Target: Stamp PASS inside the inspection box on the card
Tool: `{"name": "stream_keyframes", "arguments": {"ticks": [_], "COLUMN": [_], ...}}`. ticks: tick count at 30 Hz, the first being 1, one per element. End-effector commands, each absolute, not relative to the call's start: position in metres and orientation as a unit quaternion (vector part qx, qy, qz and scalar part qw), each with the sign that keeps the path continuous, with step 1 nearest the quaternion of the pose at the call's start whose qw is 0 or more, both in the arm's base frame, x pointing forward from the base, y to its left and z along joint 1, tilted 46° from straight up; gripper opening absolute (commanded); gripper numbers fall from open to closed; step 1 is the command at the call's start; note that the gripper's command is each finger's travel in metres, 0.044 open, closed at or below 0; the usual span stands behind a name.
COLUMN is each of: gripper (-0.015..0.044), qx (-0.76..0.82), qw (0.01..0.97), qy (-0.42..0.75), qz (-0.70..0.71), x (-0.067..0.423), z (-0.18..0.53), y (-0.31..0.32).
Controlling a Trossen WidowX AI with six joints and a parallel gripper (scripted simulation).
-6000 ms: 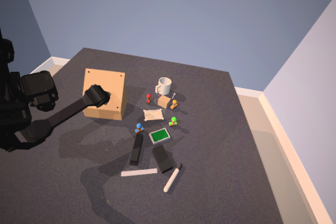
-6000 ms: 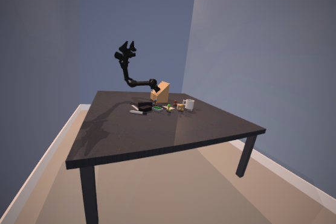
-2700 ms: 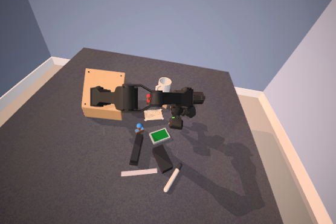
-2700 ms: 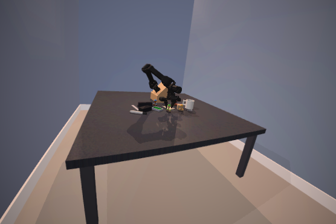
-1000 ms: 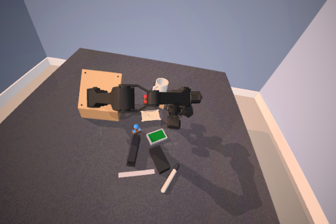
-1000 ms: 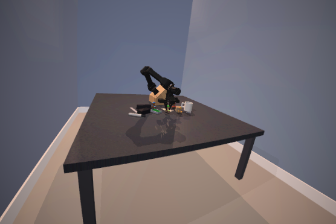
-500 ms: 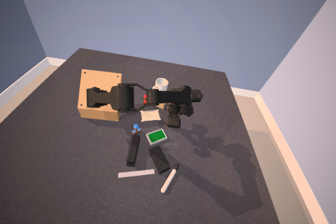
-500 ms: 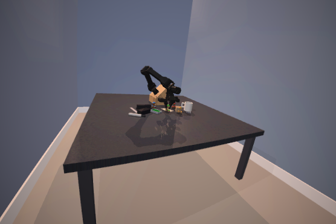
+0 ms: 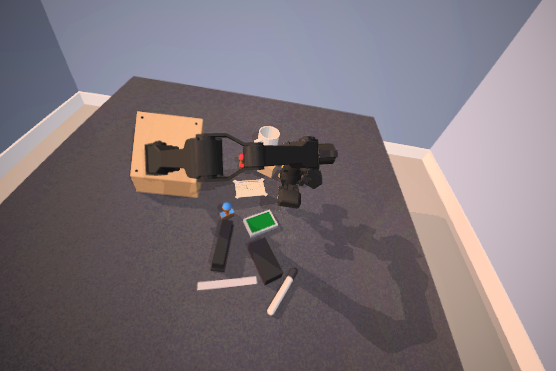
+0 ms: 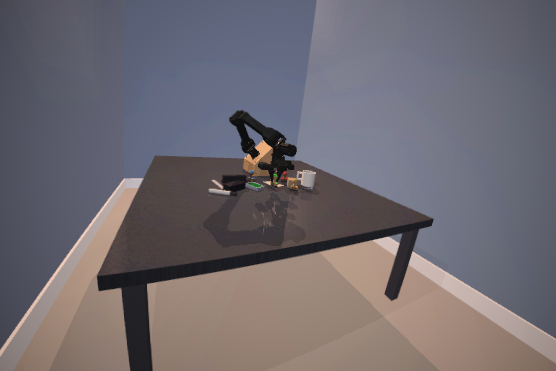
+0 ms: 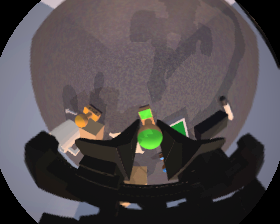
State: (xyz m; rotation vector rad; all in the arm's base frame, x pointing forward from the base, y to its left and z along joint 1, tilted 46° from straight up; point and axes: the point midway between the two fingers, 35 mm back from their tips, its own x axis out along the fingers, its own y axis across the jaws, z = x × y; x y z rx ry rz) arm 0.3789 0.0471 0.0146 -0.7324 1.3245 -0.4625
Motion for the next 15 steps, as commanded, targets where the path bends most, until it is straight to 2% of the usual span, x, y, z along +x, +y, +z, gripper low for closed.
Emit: {"name": "stream_keyframes", "arguments": {"ticks": [1, 15], "gripper": [0.0000, 0.0000], "qx": [-0.326, -0.325], "qw": [0.704, 0.704], "qy": [0.596, 0.596], "qz": [-0.208, -0.208], "x": [0.3788, 0.3775], "z": [0.0160, 0.0207], "y": [0.0488, 0.0536]}}
